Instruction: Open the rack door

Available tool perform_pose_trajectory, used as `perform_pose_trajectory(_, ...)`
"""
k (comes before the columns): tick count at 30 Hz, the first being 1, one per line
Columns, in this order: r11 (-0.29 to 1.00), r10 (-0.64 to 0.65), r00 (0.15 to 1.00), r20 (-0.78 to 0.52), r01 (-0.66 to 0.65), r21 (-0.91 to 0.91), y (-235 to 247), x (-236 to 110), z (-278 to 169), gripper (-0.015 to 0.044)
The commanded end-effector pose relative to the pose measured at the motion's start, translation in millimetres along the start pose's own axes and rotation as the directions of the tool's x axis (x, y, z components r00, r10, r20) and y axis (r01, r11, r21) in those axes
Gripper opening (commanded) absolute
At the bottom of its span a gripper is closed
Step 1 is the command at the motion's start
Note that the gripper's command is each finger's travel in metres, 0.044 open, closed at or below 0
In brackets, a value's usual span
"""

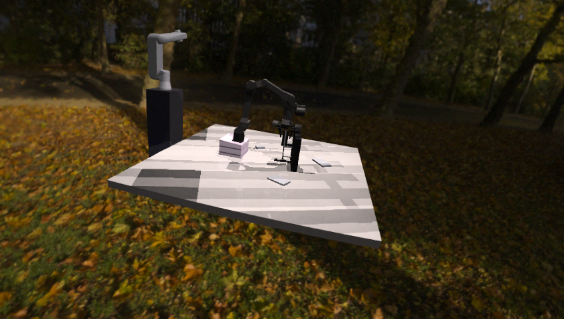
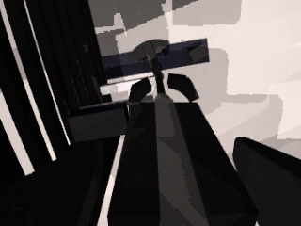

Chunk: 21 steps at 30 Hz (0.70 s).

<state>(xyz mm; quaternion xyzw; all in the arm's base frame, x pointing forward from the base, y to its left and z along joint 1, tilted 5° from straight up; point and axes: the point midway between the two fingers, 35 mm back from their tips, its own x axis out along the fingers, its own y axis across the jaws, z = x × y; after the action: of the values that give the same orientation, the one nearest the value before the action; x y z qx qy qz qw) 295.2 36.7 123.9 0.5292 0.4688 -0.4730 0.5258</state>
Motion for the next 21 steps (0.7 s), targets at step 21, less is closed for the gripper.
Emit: perform_pose_trajectory(21, 1.0, -0.001, 1.0, 0.005, 0.001, -0.016, -1.3, 0.6, 1.4, 0.0013)
